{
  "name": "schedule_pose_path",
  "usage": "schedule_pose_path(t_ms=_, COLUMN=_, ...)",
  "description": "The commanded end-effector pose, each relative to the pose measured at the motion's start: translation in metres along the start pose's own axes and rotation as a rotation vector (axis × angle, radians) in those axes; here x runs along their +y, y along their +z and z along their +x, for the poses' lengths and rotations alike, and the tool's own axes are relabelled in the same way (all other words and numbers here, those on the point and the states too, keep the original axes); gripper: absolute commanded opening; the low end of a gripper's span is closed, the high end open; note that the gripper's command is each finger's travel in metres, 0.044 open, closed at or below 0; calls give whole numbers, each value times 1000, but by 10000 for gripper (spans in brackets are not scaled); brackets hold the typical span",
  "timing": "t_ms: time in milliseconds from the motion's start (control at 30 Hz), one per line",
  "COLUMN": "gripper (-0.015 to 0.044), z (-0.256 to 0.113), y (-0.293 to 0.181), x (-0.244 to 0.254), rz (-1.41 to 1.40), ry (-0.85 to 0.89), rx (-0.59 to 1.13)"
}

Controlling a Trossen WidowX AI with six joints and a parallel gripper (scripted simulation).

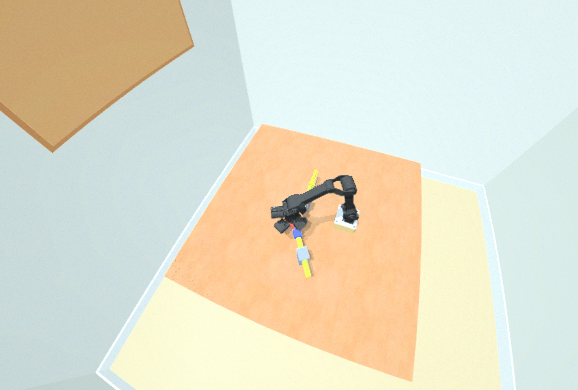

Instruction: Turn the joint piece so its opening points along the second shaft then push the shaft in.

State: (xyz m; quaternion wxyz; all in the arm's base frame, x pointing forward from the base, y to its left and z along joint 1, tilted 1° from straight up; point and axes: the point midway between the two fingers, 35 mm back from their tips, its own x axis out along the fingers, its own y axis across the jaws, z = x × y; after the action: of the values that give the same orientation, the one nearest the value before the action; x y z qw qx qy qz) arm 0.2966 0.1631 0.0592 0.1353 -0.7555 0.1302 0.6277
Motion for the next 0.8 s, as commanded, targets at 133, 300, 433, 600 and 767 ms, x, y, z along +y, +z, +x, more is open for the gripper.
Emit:
schedule_pose_path(t_ms=133, gripper=0, z=2, y=0, x=6, rz=125, ry=16, rx=-48)
schedule_pose_path(t_ms=300, gripper=0, z=3, y=0, x=9, rz=195, ry=23, rx=-71)
schedule_pose_path(t_ms=433, gripper=0, z=4, y=1, x=12, rz=252, ry=28, rx=-90)
schedule_pose_path(t_ms=600, gripper=0, z=5, y=1, x=15, rz=322, ry=32, rx=-115)
schedule_pose_path(t_ms=767, gripper=0, z=6, y=2, x=18, rz=392, ry=33, rx=-140)
